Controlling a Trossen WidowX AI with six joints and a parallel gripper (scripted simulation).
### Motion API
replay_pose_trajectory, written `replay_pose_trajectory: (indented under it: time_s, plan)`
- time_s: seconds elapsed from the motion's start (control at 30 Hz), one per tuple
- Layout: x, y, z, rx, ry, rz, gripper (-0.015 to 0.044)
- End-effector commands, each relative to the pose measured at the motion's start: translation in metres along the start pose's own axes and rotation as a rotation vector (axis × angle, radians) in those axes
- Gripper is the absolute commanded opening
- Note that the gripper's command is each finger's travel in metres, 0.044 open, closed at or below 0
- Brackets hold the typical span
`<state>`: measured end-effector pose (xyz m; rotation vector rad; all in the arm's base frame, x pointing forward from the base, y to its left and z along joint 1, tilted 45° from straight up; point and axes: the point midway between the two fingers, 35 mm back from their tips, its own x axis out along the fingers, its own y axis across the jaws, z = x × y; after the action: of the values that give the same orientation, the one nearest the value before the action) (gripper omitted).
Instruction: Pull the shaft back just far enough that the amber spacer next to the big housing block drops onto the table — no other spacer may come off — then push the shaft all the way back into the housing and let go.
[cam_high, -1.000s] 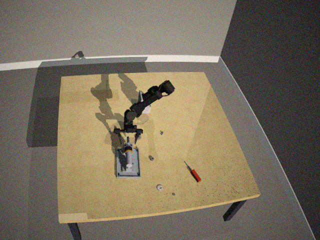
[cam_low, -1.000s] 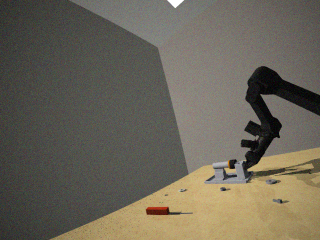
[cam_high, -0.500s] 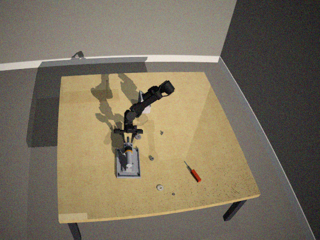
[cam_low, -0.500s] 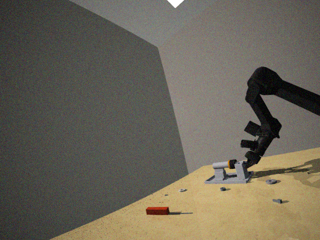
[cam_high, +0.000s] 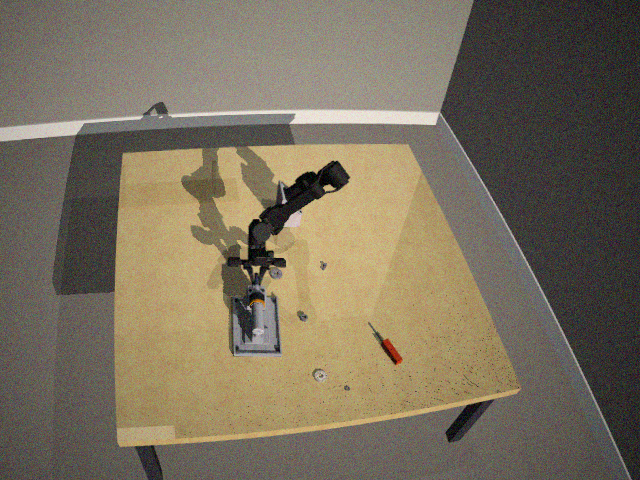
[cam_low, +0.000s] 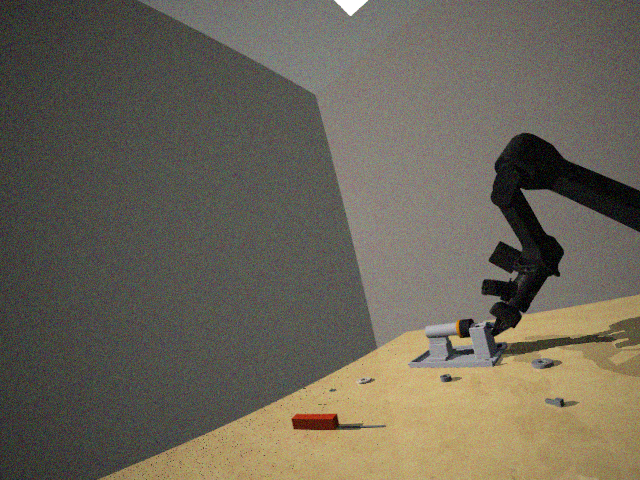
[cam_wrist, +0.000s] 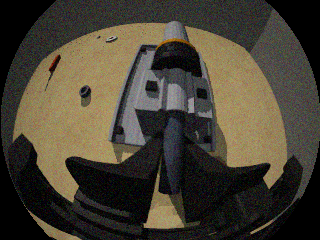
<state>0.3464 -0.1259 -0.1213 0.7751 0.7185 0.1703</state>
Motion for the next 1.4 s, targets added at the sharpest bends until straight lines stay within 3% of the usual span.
replay_pose_trajectory:
  time_s: [0.0, 1.37]
  plan:
    - [-0.0022, 0.0, -0.0022, 0.005, 0.001, -0.003, 0.0]
    - [-0.0111, -0.0001, -0.0112, 0.006, 0.001, -0.004, 0.0]
